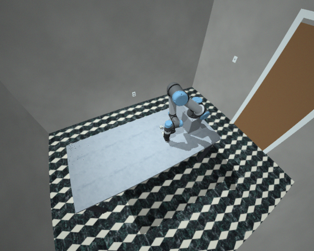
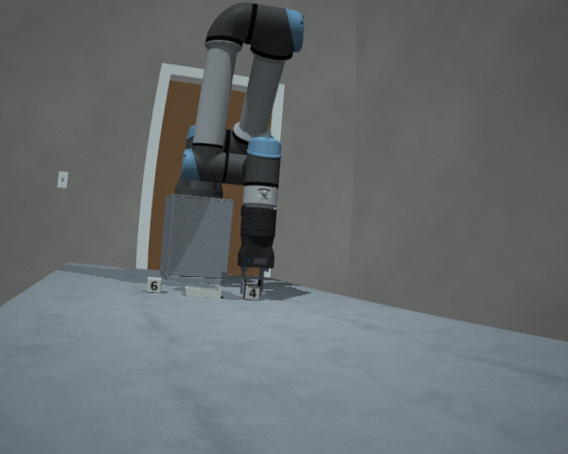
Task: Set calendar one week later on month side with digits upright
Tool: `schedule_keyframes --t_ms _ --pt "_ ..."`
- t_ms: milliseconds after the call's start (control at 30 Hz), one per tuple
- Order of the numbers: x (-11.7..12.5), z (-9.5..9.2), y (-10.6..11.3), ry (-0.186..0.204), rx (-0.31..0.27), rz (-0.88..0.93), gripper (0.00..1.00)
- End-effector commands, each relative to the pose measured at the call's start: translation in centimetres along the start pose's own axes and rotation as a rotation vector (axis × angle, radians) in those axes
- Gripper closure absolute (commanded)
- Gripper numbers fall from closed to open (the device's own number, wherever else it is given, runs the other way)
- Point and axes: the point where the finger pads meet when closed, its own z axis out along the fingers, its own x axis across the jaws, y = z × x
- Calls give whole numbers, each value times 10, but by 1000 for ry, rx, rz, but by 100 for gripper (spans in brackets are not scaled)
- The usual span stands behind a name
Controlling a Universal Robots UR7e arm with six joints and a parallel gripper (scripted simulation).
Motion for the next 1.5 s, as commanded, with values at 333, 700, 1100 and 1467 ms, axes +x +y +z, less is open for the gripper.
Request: schedule_keyframes --t_ms 333,700,1100,1467 --pt "0 0 0 0 -1 0 40" --pt "0 -1 0 0 -1 0 40" --pt "0 -20 0 0 -1 0 40" --pt "0 -53 0 0 -1 0 40"
